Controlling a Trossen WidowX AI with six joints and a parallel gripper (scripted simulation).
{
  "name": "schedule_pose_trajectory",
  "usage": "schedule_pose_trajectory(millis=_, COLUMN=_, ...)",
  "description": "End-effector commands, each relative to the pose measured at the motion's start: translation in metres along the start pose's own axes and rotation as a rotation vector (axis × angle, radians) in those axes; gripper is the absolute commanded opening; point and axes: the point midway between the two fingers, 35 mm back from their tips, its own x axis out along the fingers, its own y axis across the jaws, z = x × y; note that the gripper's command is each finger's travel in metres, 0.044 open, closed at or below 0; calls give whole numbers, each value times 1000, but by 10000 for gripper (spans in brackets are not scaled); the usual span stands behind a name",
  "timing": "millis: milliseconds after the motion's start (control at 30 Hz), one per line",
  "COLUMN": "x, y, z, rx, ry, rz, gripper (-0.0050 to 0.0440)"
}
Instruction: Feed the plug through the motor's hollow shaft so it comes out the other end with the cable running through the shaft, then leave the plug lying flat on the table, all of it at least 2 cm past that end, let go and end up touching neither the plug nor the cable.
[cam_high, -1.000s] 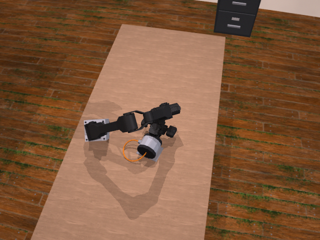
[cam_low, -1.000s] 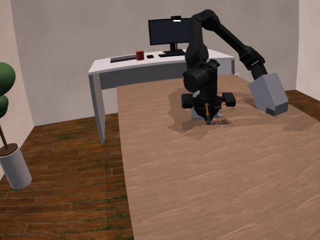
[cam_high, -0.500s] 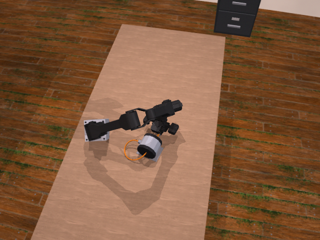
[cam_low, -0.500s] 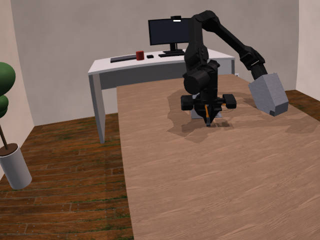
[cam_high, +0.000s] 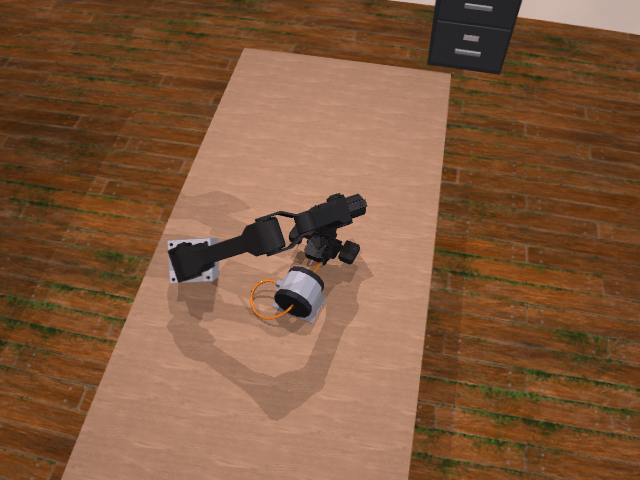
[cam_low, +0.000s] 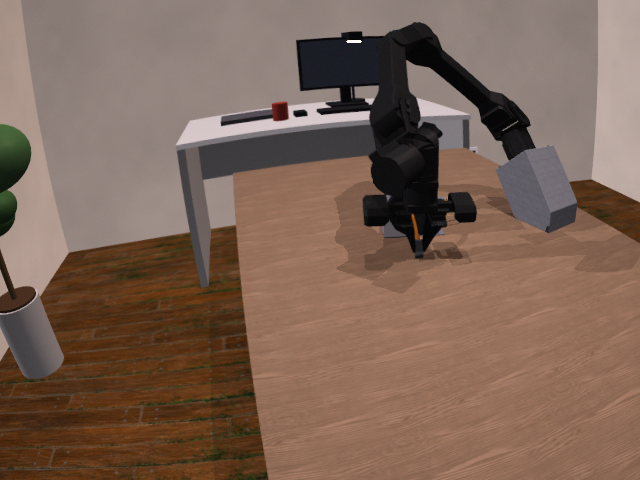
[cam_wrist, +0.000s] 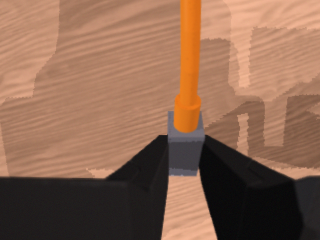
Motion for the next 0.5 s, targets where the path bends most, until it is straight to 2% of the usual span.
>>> schedule_pose_trajectory(millis=0, x=4, y=0, z=0, rx=-3, ry=-2, rz=-3, gripper=0)
schedule_pose_trajectory(millis=333, x=5, y=0, z=-1, rx=-3, ry=-2, rz=-3, gripper=0)
schedule_pose_trajectory(millis=467, x=1, y=0, z=0, rx=-4, ry=-1, rz=1, gripper=96)
